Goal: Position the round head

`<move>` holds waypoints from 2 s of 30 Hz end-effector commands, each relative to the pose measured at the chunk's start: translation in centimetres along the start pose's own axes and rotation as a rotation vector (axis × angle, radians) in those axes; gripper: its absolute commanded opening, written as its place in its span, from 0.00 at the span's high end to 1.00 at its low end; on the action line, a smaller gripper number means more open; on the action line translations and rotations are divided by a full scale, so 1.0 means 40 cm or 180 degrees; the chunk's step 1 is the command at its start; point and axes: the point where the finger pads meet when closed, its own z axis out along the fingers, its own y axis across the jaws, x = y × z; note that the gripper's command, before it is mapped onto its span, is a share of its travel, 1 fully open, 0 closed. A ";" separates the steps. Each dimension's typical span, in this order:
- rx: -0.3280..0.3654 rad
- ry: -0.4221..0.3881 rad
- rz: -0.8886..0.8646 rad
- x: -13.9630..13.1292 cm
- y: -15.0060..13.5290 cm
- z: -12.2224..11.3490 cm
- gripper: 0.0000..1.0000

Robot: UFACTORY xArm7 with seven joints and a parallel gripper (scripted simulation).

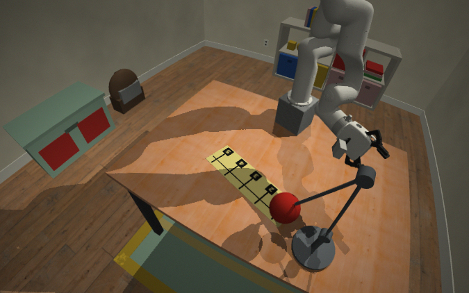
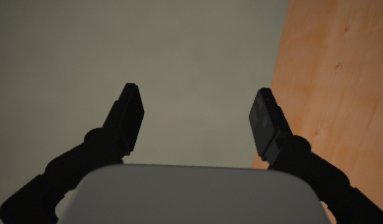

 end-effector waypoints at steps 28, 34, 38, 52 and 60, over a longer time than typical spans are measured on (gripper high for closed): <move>-0.0747 0.0041 0.1420 0.188 0.112 -0.111 0.00; -0.0908 0.0056 0.1724 0.223 0.143 -0.139 0.00; -0.0961 0.0060 0.1826 0.233 0.153 -0.149 0.00; -0.1332 0.0094 0.2535 0.294 0.232 -0.225 0.00; -0.1490 0.0108 0.2840 0.312 0.267 -0.262 0.00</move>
